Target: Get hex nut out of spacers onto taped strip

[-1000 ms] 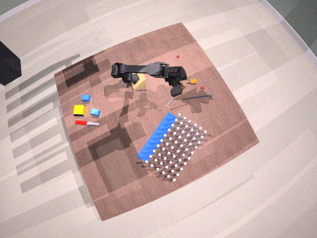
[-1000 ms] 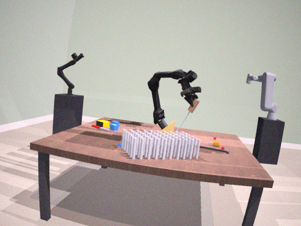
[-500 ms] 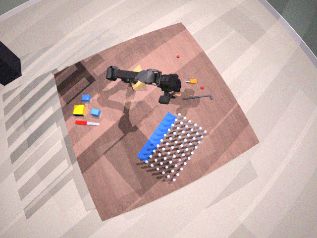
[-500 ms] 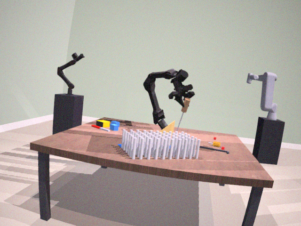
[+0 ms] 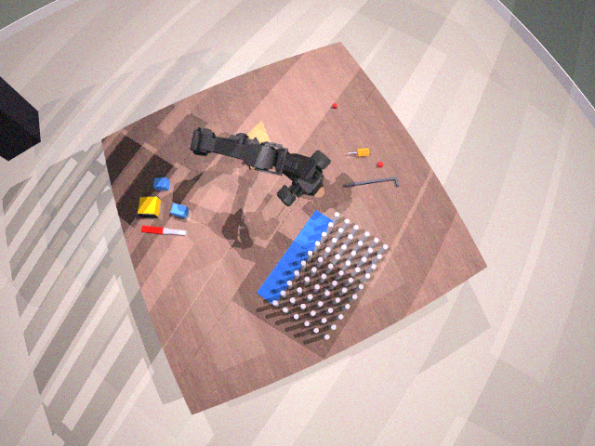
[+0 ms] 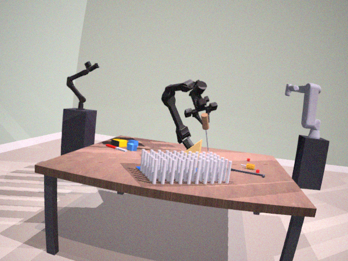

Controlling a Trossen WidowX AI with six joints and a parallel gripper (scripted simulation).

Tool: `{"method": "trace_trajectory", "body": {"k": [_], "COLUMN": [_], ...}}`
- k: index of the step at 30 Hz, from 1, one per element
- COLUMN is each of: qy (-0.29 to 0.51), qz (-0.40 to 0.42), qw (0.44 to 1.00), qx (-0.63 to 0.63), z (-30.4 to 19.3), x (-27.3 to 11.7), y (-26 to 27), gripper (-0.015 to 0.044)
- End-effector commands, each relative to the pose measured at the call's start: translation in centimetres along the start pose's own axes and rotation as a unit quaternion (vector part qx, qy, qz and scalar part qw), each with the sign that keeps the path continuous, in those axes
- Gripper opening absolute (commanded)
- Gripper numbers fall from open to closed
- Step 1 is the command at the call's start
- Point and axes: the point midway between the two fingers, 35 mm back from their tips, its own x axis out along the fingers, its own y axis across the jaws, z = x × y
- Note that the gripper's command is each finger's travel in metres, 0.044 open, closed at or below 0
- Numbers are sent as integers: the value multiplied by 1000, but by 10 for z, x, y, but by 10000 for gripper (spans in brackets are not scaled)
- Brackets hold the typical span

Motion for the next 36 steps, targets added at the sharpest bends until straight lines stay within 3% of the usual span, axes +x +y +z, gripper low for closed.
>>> {"method": "trace_trajectory", "body": {"k": [1, 18, 36], "qy": [-4, -18, -37], "qz": [-3, -10, -13], "qw": [998, 936, 783], "qx": [68, 350, 621], "z": [0, -5, -18], "x": [-5, -18, -33], "y": [-15, -74, -132], "gripper": [0, 0, 0]}}
